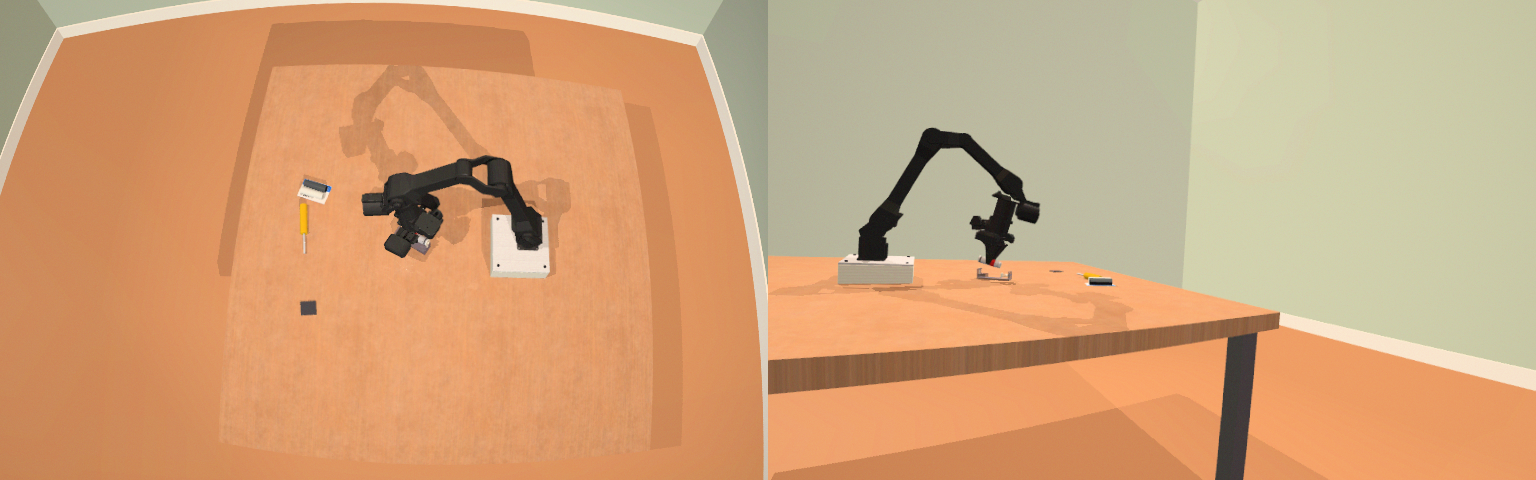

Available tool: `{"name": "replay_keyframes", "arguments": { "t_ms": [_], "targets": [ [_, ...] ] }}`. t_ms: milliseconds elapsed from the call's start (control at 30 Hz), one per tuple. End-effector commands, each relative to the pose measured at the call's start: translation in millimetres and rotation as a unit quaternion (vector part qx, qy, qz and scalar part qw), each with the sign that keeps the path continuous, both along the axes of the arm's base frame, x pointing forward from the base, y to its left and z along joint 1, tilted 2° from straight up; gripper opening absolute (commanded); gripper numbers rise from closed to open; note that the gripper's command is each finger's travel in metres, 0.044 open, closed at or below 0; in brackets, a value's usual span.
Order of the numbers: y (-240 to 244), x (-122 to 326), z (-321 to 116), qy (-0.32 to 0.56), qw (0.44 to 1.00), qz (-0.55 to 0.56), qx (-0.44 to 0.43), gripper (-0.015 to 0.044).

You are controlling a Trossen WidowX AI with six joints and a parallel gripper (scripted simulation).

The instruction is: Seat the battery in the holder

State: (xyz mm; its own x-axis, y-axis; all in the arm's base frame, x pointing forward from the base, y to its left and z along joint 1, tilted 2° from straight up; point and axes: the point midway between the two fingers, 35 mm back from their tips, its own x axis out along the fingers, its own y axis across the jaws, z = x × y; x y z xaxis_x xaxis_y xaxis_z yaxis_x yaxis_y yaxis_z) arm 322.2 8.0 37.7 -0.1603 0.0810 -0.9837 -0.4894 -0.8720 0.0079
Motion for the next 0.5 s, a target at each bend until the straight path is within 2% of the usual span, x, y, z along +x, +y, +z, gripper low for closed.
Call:
{"name": "replay_keyframes", "arguments": {
  "t_ms": [0,467],
  "targets": [
    [0.3,0.7,-5.3,0.016,1.000,0.000,0.010,0.0065],
    [-1.4,4.1,-9.8,0.052,0.998,0.001,0.027,0.0065]
  ]
}}
